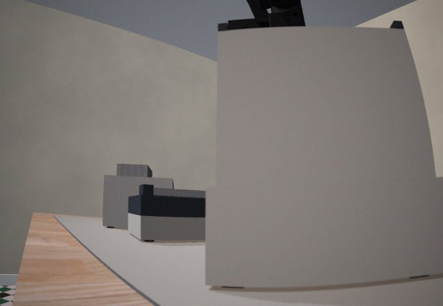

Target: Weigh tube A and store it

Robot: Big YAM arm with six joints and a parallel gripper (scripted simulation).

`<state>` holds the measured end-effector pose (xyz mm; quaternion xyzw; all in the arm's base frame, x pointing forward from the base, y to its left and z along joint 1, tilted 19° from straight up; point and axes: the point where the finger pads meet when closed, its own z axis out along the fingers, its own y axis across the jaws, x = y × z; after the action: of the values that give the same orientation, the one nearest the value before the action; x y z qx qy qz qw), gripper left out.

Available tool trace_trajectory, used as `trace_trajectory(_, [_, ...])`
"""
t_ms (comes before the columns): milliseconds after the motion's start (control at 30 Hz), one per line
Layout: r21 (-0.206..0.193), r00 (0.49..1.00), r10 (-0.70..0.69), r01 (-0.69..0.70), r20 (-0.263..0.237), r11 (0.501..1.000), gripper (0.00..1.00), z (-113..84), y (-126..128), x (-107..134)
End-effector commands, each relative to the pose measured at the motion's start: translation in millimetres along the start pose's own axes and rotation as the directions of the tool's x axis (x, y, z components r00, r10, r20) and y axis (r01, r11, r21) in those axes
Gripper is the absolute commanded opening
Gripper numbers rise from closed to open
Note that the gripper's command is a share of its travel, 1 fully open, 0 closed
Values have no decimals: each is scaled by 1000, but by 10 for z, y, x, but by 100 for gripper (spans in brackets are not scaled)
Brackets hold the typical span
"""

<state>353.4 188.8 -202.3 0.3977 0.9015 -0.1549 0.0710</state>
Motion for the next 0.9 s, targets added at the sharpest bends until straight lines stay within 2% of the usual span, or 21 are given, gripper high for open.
trace_trajectory(0, [-27,1000,5,-5,9,1000,6,-22,250,15])
trace_trajectory(867, [-30,1000,6,-6,10,1000,6,-29,479,15])
